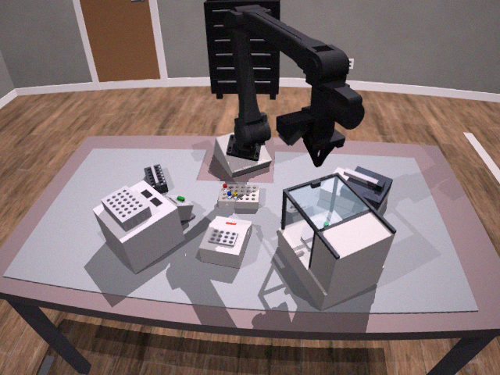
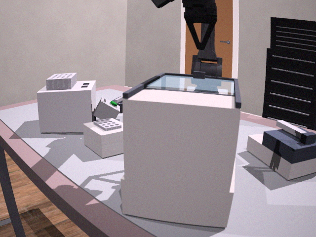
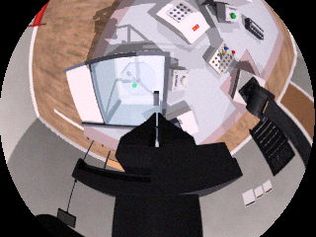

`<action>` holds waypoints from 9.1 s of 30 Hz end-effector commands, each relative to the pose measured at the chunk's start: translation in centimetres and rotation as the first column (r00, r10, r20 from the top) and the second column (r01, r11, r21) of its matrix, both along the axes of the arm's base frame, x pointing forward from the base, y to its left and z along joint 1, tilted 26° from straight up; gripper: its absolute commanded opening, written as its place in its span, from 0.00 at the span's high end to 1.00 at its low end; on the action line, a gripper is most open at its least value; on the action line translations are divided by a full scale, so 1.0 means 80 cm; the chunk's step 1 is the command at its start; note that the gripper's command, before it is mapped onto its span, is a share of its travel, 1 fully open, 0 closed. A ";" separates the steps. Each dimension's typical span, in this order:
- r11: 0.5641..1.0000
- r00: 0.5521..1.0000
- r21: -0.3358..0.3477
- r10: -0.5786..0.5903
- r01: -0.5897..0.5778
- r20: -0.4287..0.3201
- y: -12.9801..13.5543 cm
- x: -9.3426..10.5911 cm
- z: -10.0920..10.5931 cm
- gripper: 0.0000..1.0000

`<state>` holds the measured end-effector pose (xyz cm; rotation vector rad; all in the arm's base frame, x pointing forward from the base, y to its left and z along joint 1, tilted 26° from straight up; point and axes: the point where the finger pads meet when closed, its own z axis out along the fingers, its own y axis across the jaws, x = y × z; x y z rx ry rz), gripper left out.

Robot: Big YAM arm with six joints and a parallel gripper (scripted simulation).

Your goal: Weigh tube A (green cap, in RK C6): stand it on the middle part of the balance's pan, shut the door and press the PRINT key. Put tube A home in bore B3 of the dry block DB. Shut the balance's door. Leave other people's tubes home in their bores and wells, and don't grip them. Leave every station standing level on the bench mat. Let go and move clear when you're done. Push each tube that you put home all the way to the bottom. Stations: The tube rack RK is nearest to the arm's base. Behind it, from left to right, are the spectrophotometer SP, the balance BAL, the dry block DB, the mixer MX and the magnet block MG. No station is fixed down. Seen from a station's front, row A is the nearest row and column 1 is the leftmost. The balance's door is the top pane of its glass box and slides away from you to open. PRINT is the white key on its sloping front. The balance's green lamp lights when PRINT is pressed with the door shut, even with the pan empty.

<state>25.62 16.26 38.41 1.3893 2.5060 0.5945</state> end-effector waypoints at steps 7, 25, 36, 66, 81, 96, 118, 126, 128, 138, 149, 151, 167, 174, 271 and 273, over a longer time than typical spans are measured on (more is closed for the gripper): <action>0.953 0.957 -0.123 0.286 -0.278 0.054 0.001 -0.005 -0.036 1.00; 0.700 0.719 -0.343 0.689 -0.627 0.093 -0.007 -0.020 -0.085 1.00; 0.466 0.504 -0.465 0.862 -0.752 0.050 -0.009 -0.026 -0.121 1.00; 0.050 0.126 -0.609 0.989 -0.792 -0.082 -0.012 -0.028 -0.157 1.00; 0.237 0.143 -0.797 0.971 -0.556 0.190 -0.023 -0.052 -0.180 1.00; 0.287 0.136 -0.824 0.958 -0.489 0.252 -0.038 -0.077 -0.203 1.00; 0.302 0.130 -0.834 0.953 -0.461 0.273 -0.041 -0.078 -0.183 1.00; 0.302 0.130 -0.834 0.953 -0.461 0.273 -0.041 -0.078 -0.183 1.00; 0.302 0.130 -0.834 0.953 -0.461 0.273 -0.041 -0.078 -0.183 1.00; 0.302 0.130 -0.834 0.953 -0.461 0.273 -0.041 -0.078 -0.183 1.00; 0.294 0.139 -0.826 0.956 -0.481 0.259 -0.035 -0.070 -0.210 1.00; 0.293 0.144 -0.828 0.956 -0.479 0.256 -0.036 -0.066 -0.212 1.00; 0.283 0.137 -0.833 0.959 -0.476 0.248 -0.024 -0.045 -0.229 1.00; 0.283 0.137 -0.833 0.959 -0.476 0.247 -0.018 -0.035 -0.237 1.00; 0.282 0.138 -0.833 0.959 -0.477 0.246 0.011 0.015 -0.279 1.00; 0.282 0.138 -0.833 0.959 -0.477 0.246 0.011 0.015 -0.279 1.00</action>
